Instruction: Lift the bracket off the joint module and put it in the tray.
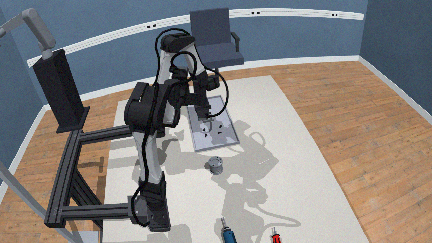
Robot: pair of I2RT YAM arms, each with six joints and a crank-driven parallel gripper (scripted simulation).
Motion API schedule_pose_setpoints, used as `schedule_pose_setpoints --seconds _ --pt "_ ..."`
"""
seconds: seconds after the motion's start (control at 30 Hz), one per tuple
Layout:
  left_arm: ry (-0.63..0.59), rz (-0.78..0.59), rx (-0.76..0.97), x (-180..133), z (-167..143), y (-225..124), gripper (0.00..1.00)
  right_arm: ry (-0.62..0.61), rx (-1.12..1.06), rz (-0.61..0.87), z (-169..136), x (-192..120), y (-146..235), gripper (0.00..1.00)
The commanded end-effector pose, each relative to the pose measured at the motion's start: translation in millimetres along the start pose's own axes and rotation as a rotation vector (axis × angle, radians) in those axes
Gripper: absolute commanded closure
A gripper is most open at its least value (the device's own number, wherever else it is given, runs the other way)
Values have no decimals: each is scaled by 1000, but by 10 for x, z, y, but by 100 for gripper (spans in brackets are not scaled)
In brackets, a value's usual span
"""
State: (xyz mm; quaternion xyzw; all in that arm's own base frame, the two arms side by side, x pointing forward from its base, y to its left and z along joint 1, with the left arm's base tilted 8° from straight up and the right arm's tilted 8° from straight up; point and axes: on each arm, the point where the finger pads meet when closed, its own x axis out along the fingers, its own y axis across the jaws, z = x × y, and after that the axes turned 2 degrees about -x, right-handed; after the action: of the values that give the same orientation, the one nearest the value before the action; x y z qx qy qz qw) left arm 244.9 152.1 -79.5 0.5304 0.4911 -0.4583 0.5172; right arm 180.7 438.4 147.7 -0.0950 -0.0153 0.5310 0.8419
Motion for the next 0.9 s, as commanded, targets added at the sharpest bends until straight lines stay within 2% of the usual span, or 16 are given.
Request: schedule_pose_setpoints --seconds 0.0,0.3,0.57,0.63,0.67,0.87 --pt "28 64 2 2 -129 248 100 -25 -4 0 57 59 -20 0" --pt "25 49 0 127 -81 141 100 -36 -4 0 35 135 -23 0" --pt "29 68 -2 -385 -69 173 2 -34 -4 1 -62 209 -22 0" --pt "29 68 -2 -385 -69 173 2 -34 -4 1 -62 209 -22 0" --pt "29 67 -2 -457 -67 168 0 -33 -4 0 -80 216 -22 0" --pt "28 65 -2 -797 -59 154 0 -33 -5 2 -146 271 -18 0"
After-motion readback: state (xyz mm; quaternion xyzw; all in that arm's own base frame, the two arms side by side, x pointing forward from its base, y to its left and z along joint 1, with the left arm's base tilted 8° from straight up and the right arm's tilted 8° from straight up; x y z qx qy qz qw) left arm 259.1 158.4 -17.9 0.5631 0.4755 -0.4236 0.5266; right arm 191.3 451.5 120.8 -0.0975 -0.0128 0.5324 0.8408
